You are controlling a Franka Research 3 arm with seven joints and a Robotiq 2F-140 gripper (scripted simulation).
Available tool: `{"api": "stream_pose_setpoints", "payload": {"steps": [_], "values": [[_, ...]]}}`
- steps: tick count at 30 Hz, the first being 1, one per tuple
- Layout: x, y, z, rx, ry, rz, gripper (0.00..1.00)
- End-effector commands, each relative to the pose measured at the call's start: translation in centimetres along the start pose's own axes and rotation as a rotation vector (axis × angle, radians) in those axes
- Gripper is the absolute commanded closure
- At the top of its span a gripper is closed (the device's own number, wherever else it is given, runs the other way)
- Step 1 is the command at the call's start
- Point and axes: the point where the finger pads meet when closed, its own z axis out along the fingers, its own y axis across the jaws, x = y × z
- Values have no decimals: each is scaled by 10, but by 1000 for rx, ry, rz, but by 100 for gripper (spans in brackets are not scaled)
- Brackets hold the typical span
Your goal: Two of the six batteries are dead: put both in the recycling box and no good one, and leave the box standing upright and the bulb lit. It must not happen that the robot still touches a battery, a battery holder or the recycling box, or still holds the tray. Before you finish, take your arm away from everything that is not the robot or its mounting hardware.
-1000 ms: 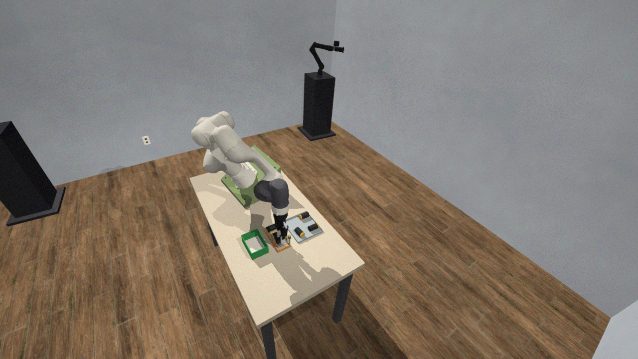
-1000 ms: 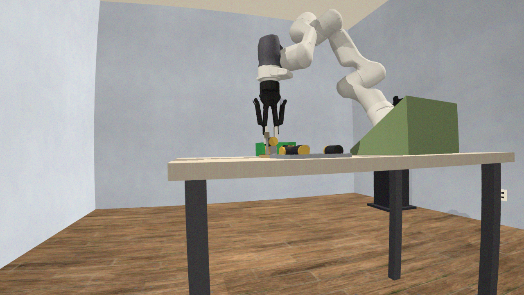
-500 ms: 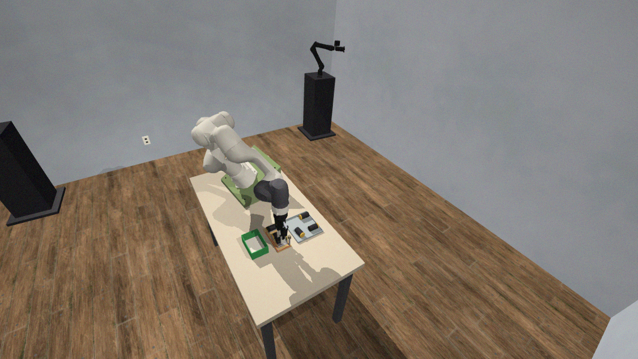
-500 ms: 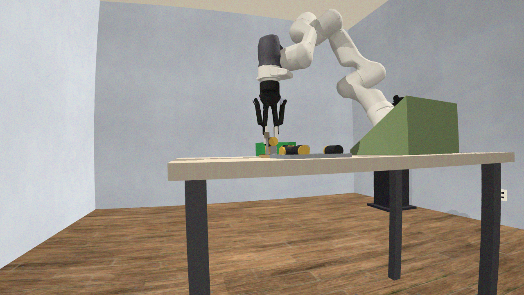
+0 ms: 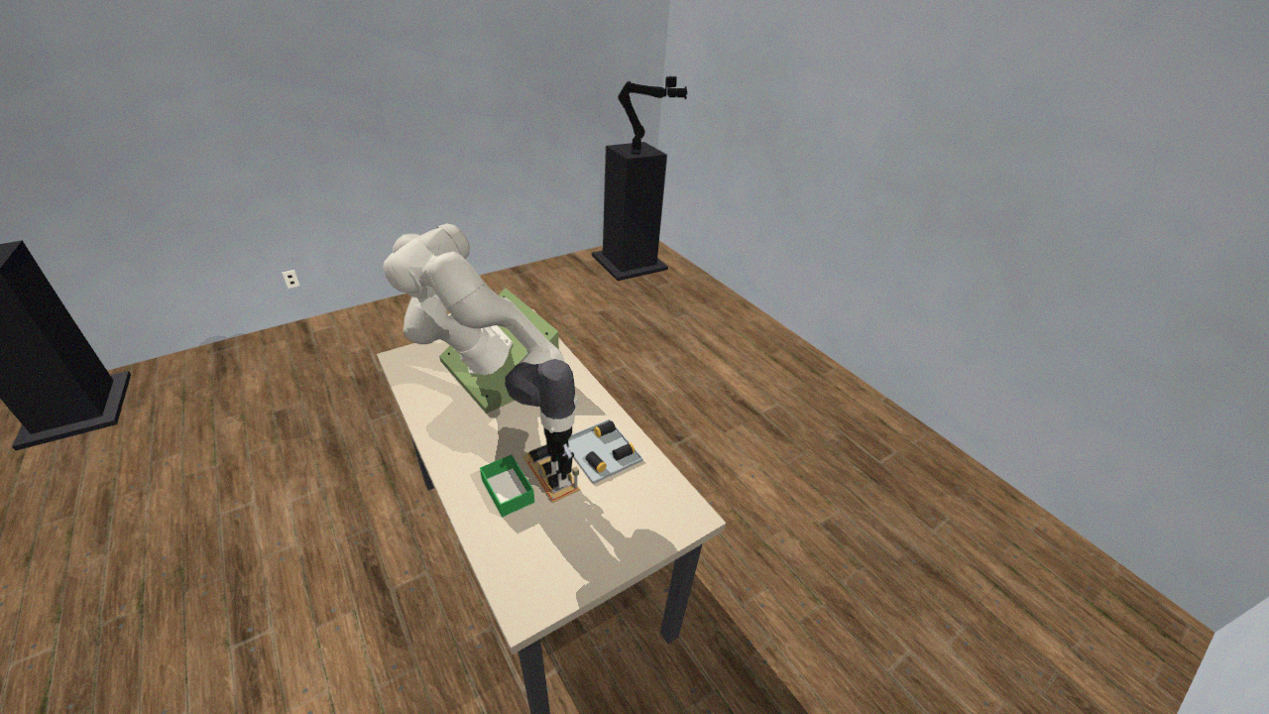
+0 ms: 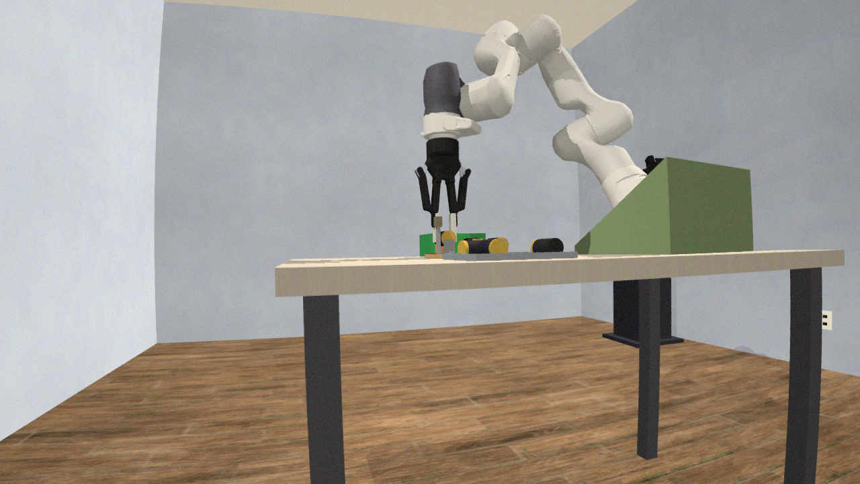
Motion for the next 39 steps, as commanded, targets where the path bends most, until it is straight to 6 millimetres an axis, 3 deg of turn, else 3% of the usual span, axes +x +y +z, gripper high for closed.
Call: {"api": "stream_pose_setpoints", "payload": {"steps": [1,27,28,39], "values": [[0,2,7,-5,4,3,84],[0,2,17,-5,4,3,84],[0,2,17,-5,4,3,71],[0,2,17,-5,4,3,71]]}}
